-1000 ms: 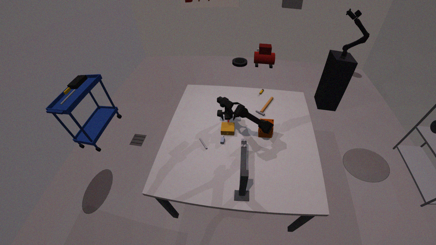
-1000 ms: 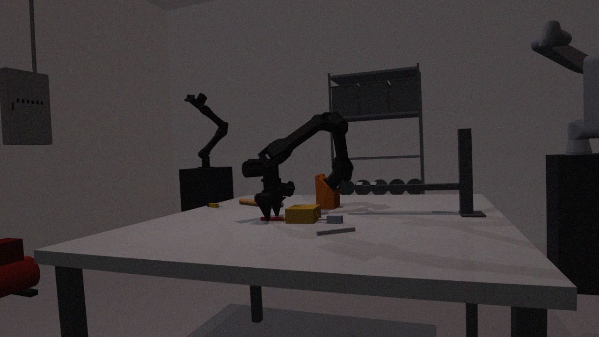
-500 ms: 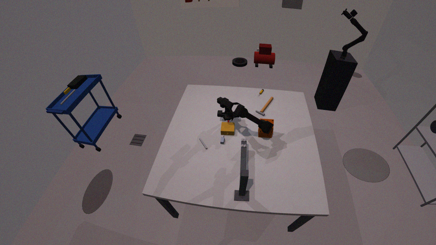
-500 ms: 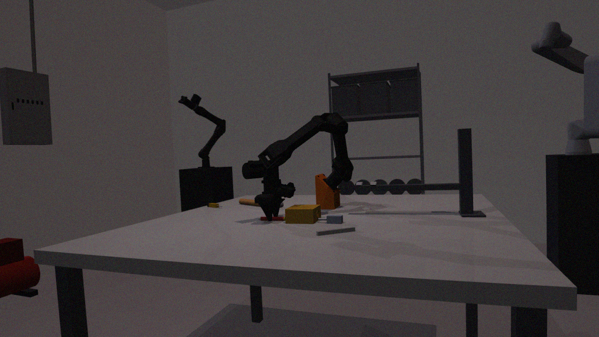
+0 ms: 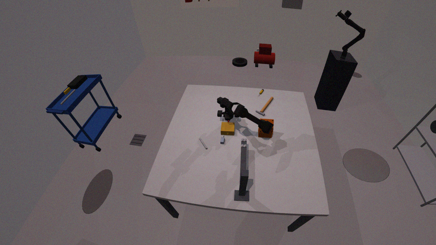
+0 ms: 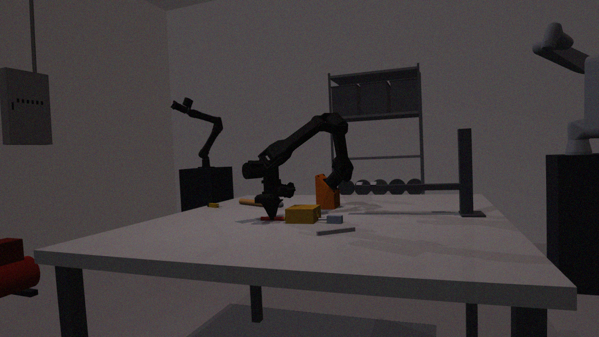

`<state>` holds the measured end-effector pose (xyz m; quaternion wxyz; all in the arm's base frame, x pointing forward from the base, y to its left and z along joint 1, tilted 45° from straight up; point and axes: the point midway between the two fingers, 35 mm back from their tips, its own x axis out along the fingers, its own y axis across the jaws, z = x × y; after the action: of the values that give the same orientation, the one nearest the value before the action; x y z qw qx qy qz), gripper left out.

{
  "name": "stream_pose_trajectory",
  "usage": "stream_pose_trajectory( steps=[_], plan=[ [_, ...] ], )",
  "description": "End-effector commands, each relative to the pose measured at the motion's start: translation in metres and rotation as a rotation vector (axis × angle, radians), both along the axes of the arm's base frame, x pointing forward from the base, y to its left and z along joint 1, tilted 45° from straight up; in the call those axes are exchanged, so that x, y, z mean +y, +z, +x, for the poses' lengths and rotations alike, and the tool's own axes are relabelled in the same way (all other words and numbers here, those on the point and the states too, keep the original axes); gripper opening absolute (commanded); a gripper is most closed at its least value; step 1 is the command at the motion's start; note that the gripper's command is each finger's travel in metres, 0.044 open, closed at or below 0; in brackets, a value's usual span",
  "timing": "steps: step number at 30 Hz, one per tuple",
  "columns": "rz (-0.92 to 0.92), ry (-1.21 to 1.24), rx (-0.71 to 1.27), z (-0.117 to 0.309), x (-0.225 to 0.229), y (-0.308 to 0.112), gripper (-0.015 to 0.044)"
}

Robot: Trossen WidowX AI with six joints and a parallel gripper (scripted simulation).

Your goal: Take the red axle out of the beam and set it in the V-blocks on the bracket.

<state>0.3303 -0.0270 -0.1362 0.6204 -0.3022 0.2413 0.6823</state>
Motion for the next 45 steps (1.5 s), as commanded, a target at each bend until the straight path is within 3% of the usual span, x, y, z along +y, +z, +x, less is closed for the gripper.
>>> stream_pose_trajectory(
  steps=[1, 26, 33, 45],
  plan=[
    [-0.001, 0.000, -0.001, 0.001, -0.003, 0.002, 0.0000],
    [-0.004, -0.010, 0.008, 0.017, -0.099, 0.091, 0.0000],
    [-0.006, -0.011, 0.010, 0.018, -0.096, 0.100, 0.0000],
    [-0.017, -0.014, 0.011, 0.016, -0.059, 0.156, 0.0000]
  ],
)
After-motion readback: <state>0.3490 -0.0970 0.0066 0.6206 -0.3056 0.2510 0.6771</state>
